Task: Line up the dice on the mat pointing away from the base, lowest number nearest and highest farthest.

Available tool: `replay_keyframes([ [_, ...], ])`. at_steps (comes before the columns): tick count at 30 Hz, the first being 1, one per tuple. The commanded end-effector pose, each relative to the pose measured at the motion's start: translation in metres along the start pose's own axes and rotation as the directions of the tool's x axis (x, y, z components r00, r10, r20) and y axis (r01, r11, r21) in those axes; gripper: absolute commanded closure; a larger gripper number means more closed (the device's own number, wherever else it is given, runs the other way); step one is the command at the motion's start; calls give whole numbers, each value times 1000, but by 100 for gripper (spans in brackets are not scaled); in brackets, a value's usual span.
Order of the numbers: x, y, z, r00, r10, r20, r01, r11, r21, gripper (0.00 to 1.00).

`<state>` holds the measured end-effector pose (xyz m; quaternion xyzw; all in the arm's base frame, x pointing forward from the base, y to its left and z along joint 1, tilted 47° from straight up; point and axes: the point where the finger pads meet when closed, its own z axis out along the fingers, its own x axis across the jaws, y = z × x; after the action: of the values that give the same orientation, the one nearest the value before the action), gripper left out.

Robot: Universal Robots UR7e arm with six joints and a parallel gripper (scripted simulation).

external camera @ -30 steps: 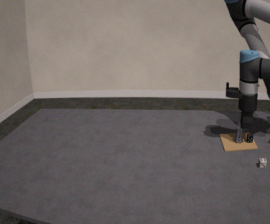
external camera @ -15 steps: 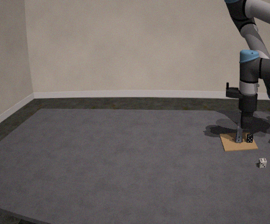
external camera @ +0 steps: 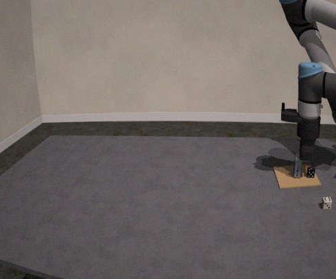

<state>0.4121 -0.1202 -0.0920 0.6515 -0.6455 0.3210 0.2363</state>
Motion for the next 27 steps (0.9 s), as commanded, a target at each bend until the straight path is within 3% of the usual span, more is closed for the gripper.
replay_keyframes([
  [1,0,-1,1,1000,1,0,-1,1000,1,51],
  [5,0,-1,1,1000,1,0,-1,1000,1,45],
  [6,0,-1,1,1000,1,0,-1,1000,1,39],
  [10,0,-1,1,1000,1,0,-1,1000,1,39],
  [11,0,-1,1,1000,1,0,-1,1000,1,33],
  [16,0,-1,1,1000,1,0,-1,1000,1,27],
  [17,0,-1,1,1000,1,0,-1,1000,1,21],
  [27,0,-1,1,1000,1,0,-1,1000,1,21],
])
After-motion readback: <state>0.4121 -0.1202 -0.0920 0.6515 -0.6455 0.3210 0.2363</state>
